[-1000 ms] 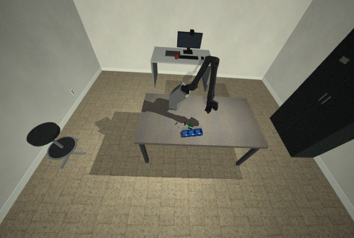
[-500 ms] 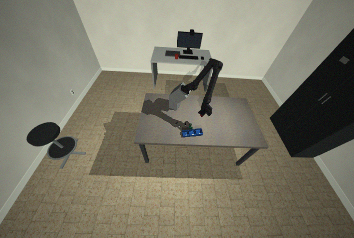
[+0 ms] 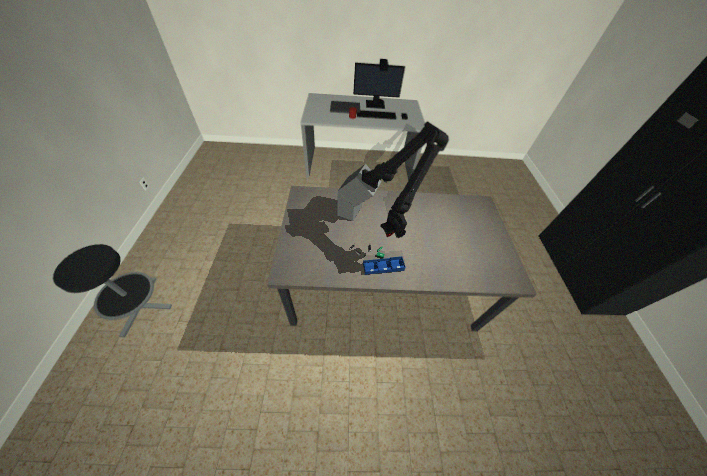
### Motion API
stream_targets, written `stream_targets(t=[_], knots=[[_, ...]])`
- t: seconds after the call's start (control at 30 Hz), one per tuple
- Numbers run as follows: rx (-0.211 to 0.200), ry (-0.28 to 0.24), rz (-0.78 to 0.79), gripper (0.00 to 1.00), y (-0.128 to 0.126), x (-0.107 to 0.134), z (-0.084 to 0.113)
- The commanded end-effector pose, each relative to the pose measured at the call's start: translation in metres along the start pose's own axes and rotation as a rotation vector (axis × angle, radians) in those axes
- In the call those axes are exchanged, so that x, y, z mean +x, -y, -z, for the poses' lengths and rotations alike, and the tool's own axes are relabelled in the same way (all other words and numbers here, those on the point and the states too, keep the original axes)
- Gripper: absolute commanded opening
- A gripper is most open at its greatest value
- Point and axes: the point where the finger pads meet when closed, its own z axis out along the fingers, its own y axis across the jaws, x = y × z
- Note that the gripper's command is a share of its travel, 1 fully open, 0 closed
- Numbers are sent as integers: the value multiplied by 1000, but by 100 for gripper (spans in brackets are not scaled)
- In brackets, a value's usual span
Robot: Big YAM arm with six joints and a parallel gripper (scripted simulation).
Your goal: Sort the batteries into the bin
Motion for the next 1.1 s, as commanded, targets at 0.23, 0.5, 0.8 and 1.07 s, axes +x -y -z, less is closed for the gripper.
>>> stream_targets(t=[0.23,0.5,0.8,1.07], knots=[[13,-3,-300,9,65,11,17],[6,14,-506,9,120,38,37],[2,18,-466,9,115,35,41],[2,6,-499,9,116,47,40]])
